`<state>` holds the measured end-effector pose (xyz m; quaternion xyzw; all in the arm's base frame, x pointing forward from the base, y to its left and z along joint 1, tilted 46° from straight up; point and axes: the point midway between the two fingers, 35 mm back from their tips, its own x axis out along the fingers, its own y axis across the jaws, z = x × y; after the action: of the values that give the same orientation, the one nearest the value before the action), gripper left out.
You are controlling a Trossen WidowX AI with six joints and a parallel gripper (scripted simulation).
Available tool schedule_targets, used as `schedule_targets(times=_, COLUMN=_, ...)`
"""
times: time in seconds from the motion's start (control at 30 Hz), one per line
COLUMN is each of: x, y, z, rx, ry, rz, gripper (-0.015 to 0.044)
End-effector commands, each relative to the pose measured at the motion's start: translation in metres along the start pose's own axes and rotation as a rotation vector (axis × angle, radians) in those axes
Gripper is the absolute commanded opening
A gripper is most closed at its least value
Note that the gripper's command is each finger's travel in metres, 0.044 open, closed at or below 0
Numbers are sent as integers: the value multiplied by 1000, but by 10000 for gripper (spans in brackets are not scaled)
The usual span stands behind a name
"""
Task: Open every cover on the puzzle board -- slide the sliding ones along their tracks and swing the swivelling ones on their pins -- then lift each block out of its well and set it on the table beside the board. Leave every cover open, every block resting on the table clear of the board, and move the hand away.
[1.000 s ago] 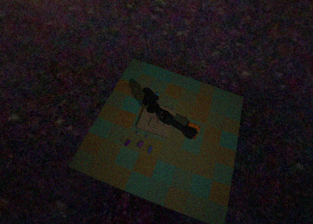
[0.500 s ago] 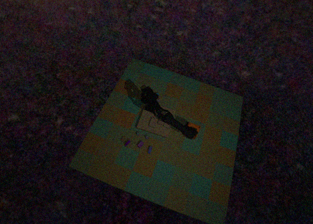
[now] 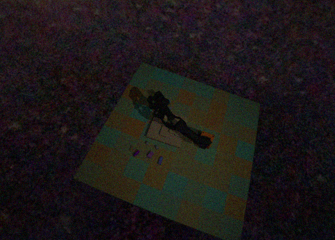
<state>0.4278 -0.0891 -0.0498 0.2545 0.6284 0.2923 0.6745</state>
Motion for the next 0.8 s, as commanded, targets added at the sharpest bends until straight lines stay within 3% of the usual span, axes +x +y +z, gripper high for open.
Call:
schedule_targets(times=0.0, x=-5, y=-1, z=0, rx=-4, ry=2, rz=-4, gripper=0)
schedule_targets(times=0.17, x=-6, y=1, z=-2, rx=-25, ry=0, rz=0, gripper=0)
schedule_targets(times=0.77, x=-27, y=21, z=-77, rx=-706, ry=6, rz=-5, gripper=0)
